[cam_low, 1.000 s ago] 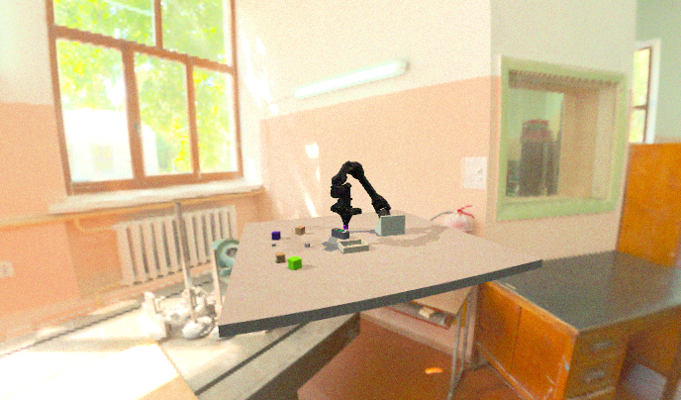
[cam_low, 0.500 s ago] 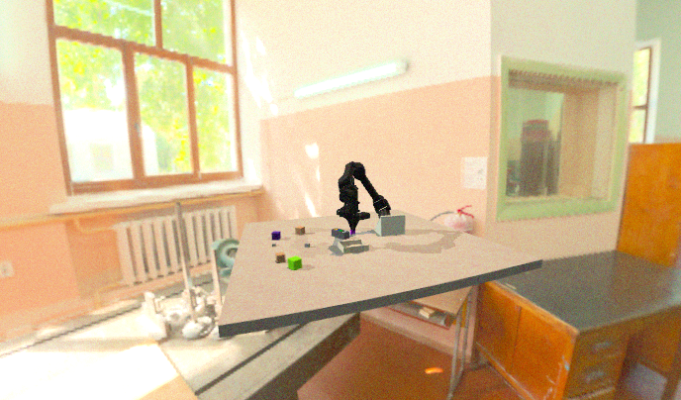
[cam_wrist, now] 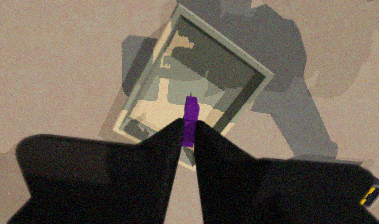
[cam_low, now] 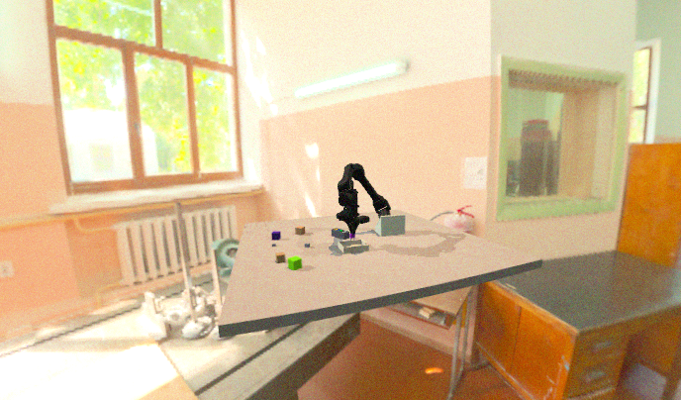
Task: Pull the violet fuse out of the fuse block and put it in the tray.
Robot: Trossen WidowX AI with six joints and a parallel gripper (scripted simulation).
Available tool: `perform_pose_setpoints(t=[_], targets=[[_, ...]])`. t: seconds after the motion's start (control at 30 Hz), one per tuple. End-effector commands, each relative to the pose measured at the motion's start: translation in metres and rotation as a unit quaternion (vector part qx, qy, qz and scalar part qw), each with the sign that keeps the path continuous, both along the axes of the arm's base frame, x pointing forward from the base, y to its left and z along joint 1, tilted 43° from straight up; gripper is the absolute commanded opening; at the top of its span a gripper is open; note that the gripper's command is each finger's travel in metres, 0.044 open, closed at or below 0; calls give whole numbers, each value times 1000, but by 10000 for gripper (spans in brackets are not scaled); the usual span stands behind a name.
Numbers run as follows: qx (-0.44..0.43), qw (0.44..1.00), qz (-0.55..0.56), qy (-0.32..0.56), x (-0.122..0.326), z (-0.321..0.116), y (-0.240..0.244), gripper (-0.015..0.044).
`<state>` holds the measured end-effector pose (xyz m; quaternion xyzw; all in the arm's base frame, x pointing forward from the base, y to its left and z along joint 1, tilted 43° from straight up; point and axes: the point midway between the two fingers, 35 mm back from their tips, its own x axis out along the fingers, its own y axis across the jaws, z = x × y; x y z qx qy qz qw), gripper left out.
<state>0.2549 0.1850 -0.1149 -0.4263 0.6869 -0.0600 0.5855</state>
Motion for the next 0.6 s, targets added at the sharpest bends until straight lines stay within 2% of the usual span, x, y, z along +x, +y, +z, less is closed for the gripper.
perform_pose_setpoints(t=[0.0,0.43,0.57], targets=[[-5,1000,2,3,-1,-7,-6,0],[-5,1000,2,3,-1,-17,-16,0],[-2,1000,0,1,0,-14,-13,105]])
